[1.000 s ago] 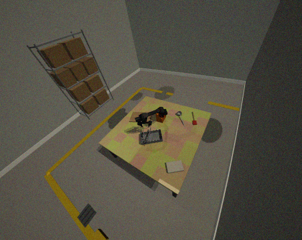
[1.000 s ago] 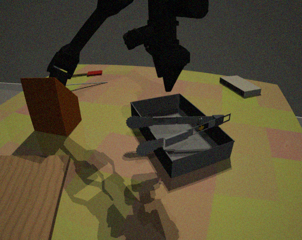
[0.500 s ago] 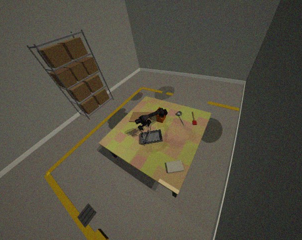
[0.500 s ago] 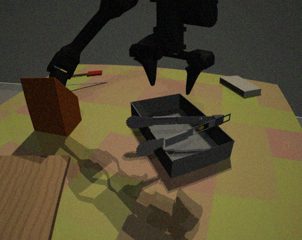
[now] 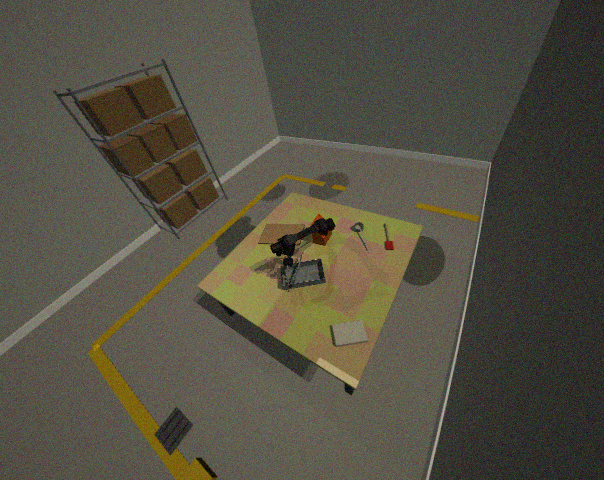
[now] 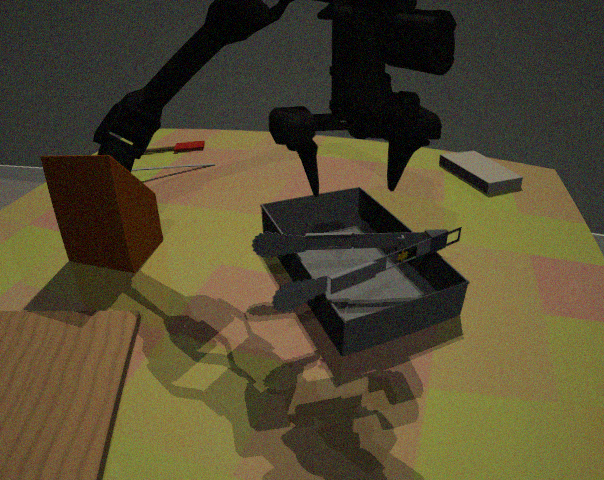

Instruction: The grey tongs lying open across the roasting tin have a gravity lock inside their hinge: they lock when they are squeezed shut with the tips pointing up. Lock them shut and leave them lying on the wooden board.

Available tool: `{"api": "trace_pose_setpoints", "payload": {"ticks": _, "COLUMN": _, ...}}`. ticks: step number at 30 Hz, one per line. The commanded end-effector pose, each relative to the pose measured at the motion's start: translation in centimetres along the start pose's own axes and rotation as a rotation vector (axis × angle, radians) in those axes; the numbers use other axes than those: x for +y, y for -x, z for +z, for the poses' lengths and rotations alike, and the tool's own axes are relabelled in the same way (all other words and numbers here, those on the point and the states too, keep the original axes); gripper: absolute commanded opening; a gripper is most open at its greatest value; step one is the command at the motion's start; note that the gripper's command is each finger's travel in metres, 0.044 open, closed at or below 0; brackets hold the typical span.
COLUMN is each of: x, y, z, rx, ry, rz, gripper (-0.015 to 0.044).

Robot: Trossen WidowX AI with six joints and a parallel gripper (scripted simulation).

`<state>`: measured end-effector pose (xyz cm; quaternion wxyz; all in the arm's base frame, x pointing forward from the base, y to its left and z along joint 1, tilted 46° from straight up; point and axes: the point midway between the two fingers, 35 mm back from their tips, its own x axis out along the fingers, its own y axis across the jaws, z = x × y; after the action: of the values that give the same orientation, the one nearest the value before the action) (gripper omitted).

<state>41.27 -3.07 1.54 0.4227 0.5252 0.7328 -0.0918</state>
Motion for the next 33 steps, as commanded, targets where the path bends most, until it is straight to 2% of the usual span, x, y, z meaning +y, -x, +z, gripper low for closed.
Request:
{"api": "trace_pose_setpoints", "payload": {"ticks": 1, "x": 2.61, "y": -2.06, "z": 0.03, "rx": 0.001, "ry": 0.921, "rz": 0.021, "gripper": 0.0440}}
{"api": "trace_pose_setpoints", "payload": {"ticks": 15, "x": 3.26, "y": -2.73, "z": -0.05, "rx": -0.005, "ry": 1.625, "rz": 0.023, "gripper": 0.0440}}
{"api": "trace_pose_setpoints", "payload": {"ticks": 33, "x": 3.26, "y": -2.73, "z": -0.05, "rx": -0.005, "ry": 1.635, "rz": 0.023, "gripper": 0.0440}}
